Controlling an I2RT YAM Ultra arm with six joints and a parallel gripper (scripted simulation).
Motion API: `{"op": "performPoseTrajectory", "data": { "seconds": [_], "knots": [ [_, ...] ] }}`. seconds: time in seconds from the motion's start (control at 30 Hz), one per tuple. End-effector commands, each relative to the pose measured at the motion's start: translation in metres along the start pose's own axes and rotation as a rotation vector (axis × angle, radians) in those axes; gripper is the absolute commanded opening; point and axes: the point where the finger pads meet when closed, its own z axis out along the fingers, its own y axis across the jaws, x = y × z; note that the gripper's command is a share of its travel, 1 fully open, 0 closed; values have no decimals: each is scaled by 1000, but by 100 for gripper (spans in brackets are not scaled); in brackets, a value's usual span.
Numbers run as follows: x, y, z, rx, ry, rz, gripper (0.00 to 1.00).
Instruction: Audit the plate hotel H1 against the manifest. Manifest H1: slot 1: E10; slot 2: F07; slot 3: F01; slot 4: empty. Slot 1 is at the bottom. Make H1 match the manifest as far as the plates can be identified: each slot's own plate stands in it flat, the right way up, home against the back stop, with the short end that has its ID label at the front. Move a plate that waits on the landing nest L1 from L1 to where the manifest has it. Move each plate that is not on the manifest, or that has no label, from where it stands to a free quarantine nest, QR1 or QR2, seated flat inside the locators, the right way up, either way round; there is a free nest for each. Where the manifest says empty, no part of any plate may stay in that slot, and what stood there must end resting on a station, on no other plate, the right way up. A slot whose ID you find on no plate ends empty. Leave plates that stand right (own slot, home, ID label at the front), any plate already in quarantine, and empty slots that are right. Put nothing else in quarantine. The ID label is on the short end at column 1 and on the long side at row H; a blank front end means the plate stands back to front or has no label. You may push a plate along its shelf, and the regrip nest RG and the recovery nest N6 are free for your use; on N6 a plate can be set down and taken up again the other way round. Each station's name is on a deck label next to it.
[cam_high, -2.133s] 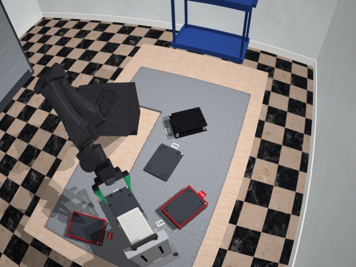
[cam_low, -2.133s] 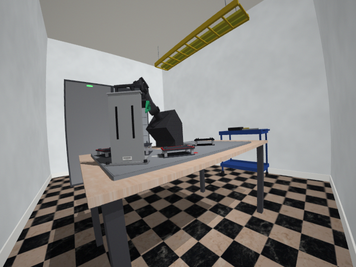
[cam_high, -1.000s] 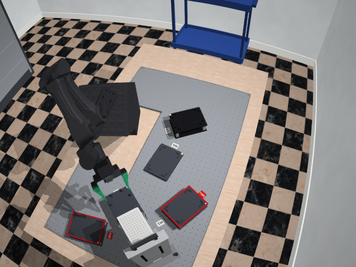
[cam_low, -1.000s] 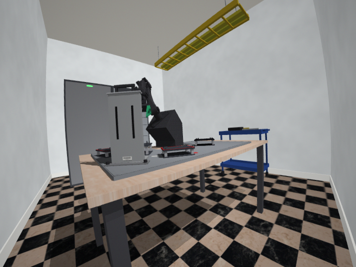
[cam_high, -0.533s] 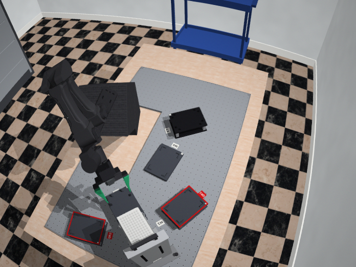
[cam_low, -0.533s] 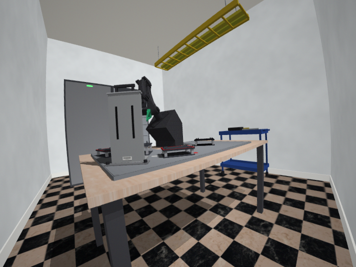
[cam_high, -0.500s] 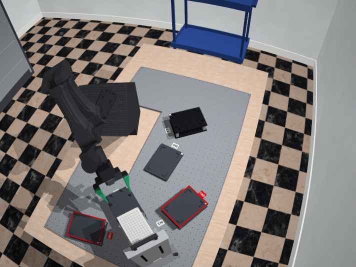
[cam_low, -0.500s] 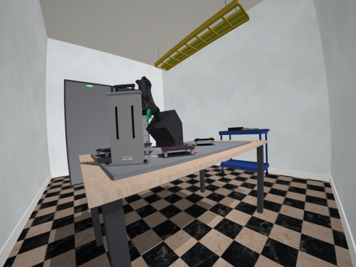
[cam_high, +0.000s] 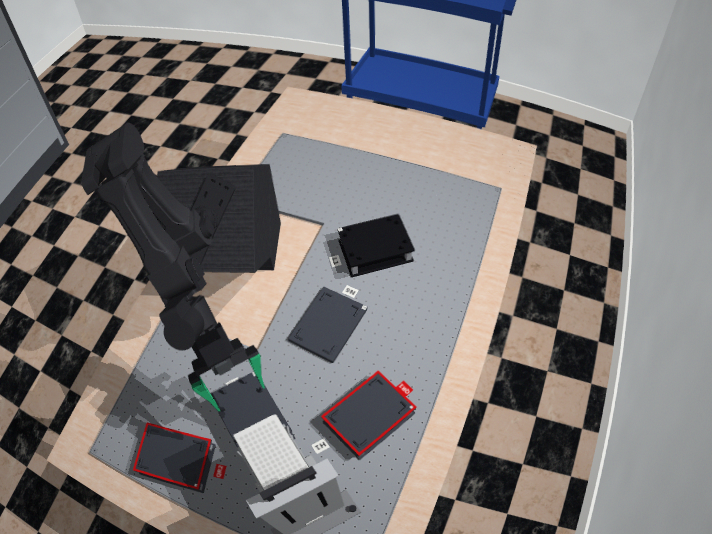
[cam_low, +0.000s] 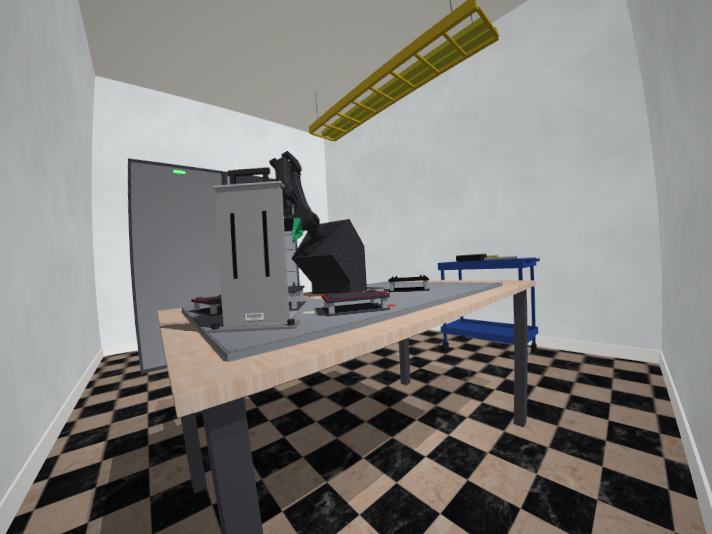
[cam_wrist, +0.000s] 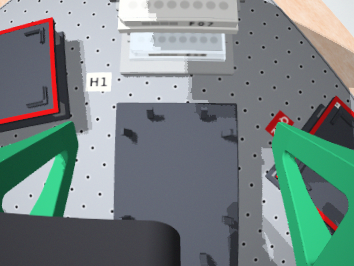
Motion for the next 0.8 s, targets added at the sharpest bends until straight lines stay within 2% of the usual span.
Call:
{"op": "performPoseTrajectory", "data": {
  "seconds": [0.0,0.47,0.6,0.63,0.77],
  "knots": [
    [-22,-4,5,10,-48,-1,100],
    [-37,-3,19,6,-50,3,100],
    [-37,-3,19,3,-51,3,100],
    [-28,-3,16,7,-32,0,100],
    [-28,-3,16,7,-32,0,100]
  ]
}}
